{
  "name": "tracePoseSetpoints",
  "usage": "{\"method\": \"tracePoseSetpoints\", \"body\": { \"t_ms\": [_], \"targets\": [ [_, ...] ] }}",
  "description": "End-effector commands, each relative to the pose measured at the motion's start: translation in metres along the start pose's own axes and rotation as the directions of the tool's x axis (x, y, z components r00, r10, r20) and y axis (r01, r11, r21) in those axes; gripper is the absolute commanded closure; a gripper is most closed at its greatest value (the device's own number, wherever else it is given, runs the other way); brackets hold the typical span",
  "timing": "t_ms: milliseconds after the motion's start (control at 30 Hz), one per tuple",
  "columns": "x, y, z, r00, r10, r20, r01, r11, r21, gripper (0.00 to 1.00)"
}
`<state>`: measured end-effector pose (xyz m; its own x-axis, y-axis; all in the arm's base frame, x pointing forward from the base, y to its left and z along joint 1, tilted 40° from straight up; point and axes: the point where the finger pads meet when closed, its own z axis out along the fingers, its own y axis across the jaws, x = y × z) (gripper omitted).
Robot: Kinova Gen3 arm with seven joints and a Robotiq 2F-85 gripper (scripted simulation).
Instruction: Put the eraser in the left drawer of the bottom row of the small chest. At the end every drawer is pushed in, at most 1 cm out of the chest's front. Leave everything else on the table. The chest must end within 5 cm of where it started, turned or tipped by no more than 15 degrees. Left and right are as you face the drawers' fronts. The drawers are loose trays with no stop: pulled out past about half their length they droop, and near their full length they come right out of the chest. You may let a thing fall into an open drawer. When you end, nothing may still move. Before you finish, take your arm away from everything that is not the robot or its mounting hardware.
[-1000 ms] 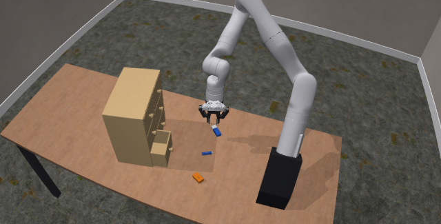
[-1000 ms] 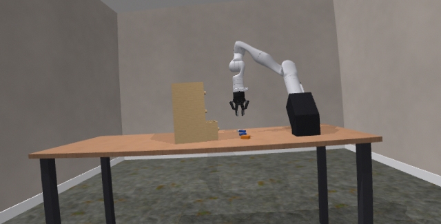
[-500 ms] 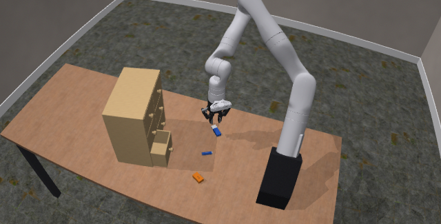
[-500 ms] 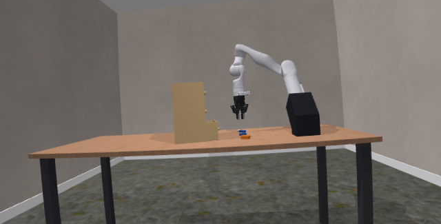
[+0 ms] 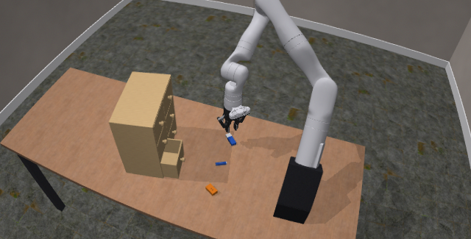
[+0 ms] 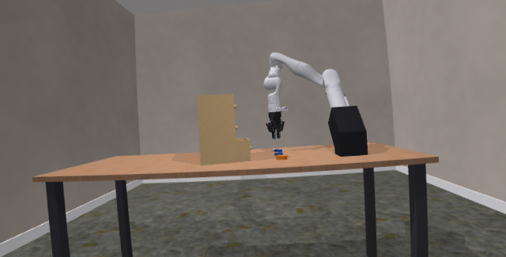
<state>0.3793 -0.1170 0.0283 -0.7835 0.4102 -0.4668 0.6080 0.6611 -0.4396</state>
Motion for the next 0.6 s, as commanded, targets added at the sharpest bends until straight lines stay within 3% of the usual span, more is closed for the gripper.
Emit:
{"method": "tracePoseSetpoints", "body": {
  "t_ms": [0, 400, 433, 567],
  "targets": [
    [-0.0013, -0.0024, 0.0016, 1.000, -0.023, -0.002, 0.023, 1.000, -0.004, 0.67],
    [-0.0019, -0.0032, 0.0025, 0.999, -0.038, -0.002, 0.038, 0.999, -0.004, 0.67],
    [-0.0019, -0.0032, 0.0025, 0.999, -0.038, -0.002, 0.038, 0.999, -0.004, 0.62],
    [-0.0019, -0.0032, 0.0025, 0.999, -0.038, -0.002, 0.038, 0.999, -0.004, 0.62]
  ]
}}
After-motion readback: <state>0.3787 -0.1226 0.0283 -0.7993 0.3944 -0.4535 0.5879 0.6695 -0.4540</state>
